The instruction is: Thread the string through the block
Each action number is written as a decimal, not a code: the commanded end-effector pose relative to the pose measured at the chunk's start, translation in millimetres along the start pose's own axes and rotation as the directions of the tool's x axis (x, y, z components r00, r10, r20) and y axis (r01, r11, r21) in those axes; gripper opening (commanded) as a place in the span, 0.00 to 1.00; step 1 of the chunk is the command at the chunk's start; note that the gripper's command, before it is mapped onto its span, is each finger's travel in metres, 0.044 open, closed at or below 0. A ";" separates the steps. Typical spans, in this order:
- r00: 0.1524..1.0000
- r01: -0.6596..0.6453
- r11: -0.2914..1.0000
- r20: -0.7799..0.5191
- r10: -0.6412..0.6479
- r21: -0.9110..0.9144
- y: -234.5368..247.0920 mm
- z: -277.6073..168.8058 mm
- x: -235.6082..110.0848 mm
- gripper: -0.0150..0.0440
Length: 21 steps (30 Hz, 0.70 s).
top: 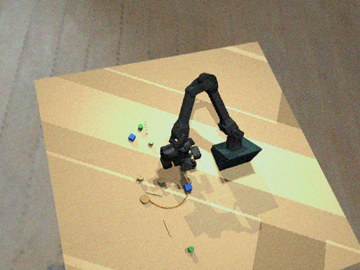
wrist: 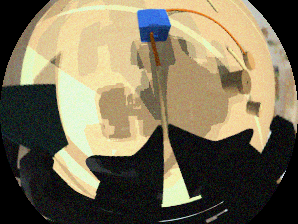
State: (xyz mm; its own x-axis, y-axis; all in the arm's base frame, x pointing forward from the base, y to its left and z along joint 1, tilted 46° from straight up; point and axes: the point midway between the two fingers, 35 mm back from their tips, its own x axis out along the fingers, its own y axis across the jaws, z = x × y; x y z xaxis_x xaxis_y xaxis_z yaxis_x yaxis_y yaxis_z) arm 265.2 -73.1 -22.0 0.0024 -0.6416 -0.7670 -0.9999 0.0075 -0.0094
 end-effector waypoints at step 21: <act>1.000 -0.009 1.000 -0.003 0.009 0.006 -0.4 -13.1 9.9 0.25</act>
State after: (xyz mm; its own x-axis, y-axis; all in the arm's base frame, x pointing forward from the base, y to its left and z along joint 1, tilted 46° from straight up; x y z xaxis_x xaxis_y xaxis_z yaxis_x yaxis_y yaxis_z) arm 265.7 -85.6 -21.4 -0.0043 -0.6387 -0.7695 -1.0000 0.0097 -0.0025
